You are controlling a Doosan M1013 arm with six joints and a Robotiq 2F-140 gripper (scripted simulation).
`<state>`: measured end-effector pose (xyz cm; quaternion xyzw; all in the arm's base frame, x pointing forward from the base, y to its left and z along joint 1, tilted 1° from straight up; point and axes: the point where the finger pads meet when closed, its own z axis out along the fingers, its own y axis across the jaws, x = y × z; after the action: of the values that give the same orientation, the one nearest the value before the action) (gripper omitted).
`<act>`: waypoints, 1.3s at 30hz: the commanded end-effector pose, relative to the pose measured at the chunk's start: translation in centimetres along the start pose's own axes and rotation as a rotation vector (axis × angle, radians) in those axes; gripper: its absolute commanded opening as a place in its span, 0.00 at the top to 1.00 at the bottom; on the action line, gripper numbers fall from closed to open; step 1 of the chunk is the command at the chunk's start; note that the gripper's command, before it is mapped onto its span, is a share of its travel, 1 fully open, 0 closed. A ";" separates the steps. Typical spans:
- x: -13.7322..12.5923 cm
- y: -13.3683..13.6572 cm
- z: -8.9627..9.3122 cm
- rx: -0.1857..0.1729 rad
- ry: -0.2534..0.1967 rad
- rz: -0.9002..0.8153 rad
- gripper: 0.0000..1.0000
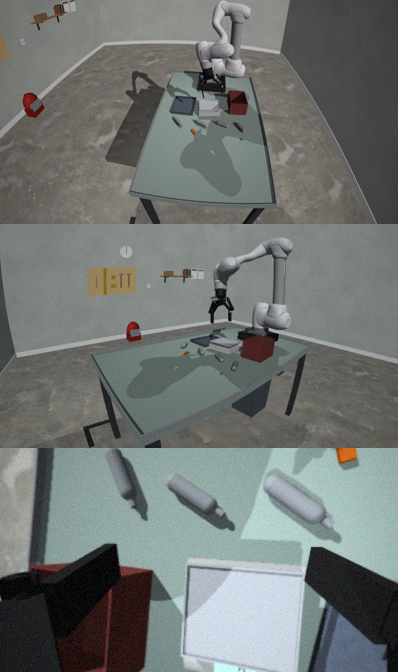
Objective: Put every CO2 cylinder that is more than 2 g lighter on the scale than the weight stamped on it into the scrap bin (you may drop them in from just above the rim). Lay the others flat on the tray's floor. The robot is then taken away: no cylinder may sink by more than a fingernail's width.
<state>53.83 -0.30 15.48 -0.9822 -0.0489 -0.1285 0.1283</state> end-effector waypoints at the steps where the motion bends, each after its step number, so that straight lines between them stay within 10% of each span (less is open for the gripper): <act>1: -3.8 0.3 -0.3 -0.106 -0.128 0.006 0.00; 10: -8.4 1.7 -0.9 -0.251 -0.266 0.006 0.00; 16: -8.7 1.8 -1.0 -0.260 -0.273 0.007 0.00; 17: -8.6 1.8 -1.0 -0.260 -0.273 0.005 0.59; 22: -7.3 2.3 -0.8 -0.249 -0.283 -0.065 0.59; 34: 8.1 9.2 2.3 -0.144 -0.363 -0.761 0.59; 39: 8.4 9.4 2.4 -0.105 -0.377 -0.906 0.59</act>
<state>62.57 -7.94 13.29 -0.9023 -0.4303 0.0072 -0.0247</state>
